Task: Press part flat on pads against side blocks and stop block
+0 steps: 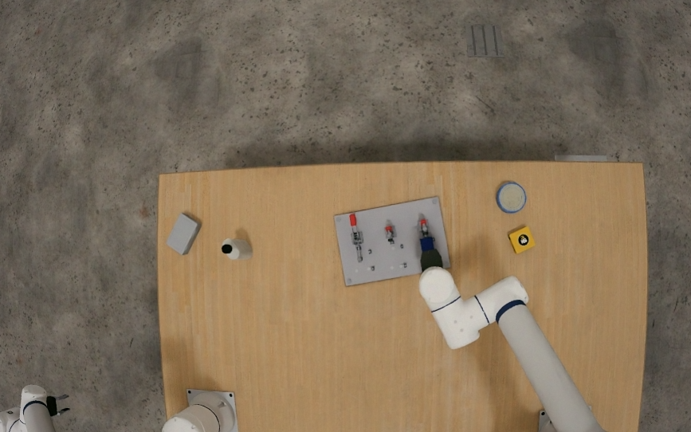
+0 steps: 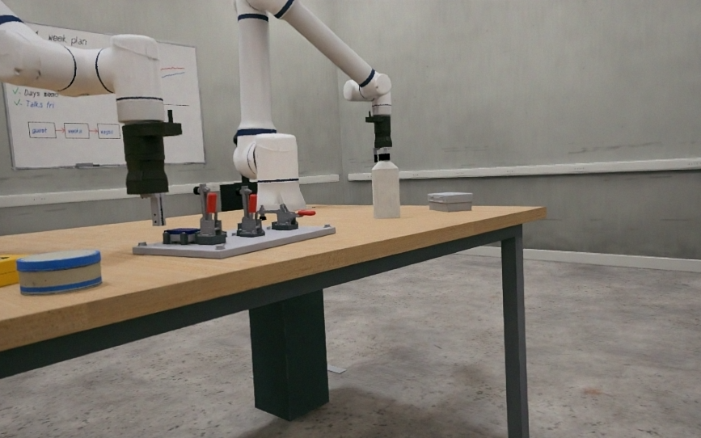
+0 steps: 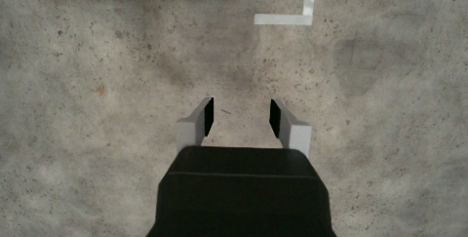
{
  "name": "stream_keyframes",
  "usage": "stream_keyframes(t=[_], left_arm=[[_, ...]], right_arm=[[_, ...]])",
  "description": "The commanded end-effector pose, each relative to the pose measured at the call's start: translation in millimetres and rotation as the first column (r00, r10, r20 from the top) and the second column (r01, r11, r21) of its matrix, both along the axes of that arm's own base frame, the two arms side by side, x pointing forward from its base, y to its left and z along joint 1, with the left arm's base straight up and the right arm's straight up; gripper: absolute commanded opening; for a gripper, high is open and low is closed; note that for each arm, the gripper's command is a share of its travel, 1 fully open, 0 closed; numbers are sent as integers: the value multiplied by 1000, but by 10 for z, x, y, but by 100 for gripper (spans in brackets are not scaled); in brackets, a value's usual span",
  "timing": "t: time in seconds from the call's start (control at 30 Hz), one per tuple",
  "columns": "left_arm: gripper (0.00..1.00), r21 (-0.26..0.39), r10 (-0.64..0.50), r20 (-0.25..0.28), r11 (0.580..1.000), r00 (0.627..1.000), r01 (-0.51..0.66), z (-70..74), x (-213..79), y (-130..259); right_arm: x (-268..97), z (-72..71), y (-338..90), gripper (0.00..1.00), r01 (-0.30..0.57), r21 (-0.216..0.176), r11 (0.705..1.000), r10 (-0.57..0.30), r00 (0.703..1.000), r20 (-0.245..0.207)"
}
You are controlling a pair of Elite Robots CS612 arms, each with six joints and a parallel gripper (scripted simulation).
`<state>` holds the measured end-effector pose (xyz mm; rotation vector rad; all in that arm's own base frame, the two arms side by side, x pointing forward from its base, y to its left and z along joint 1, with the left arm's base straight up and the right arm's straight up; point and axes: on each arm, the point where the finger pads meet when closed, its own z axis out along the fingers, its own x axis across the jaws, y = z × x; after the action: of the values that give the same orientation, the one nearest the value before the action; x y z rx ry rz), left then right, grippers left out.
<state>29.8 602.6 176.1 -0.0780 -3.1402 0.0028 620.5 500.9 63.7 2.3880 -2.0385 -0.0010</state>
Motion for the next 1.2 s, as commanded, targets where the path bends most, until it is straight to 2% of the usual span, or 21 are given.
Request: stream_keyframes(t=[0.0,0.2,0.37,1.17], left_arm=[[100,2,0,0,1000,1000,0,9,2,7],[100,2,0,0,1000,1000,0,9,2,7],[100,2,0,0,1000,1000,0,9,2,7],[100,2,0,0,1000,1000,0,9,2,7]], right_arm=[[7,-73,4,0,0,1,1000,0,1000,2],[7,-162,4,0,0,1,1000,0,1000,2],[7,-178,4,0,0,1,1000,0,1000,2],[7,-182,4,0,0,1,1000,0,1000,2]])
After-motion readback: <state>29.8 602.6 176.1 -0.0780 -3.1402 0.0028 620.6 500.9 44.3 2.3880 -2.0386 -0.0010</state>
